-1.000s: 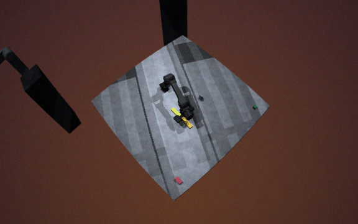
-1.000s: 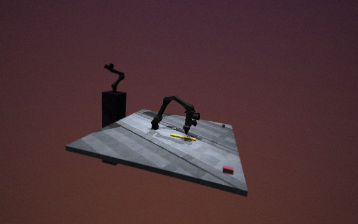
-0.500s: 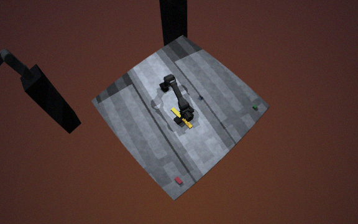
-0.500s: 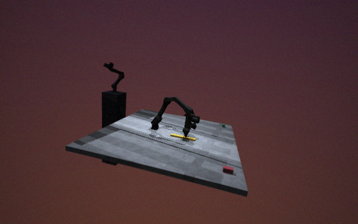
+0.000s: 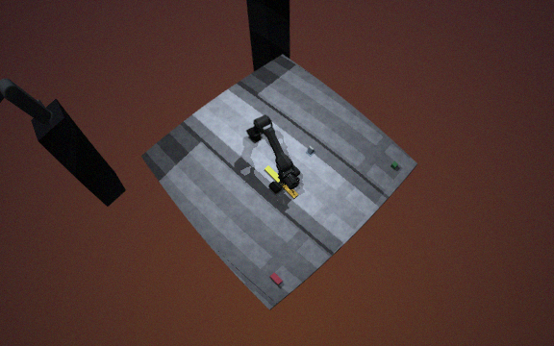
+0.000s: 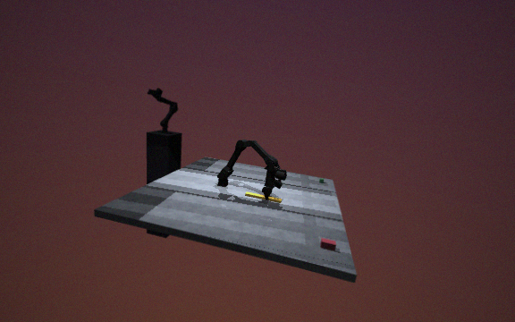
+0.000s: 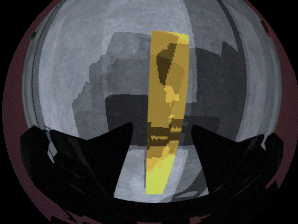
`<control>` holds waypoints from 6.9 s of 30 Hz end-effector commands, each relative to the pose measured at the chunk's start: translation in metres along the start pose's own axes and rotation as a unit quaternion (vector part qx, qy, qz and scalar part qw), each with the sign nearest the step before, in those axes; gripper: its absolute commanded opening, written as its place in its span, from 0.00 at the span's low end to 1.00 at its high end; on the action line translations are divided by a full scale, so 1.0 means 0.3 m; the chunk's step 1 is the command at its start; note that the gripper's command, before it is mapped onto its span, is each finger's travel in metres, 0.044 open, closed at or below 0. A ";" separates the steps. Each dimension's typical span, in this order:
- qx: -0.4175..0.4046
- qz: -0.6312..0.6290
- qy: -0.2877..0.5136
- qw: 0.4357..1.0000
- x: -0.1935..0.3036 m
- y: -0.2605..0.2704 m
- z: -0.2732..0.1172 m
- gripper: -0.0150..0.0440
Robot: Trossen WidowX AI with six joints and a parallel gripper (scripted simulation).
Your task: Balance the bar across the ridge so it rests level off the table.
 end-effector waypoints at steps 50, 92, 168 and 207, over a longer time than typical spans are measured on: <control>0.001 0.001 0.002 1.000 -0.013 0.000 -0.204 0.25; -0.001 0.257 0.003 0.967 0.029 0.292 -0.340 0.25; -0.001 0.699 0.009 0.715 0.354 0.725 -0.205 0.25; -0.001 0.699 0.009 0.715 0.355 0.726 -0.200 0.25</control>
Point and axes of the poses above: the point midway between the two fingers, 35 mm back from their tips, its own z axis out along the fingers, its own y axis across the jaws, x = y × z, the point moved 10 cm from there along -z, back along the fingers, and after that the axes turned 13 degrees about z, right-handed, at the moved point
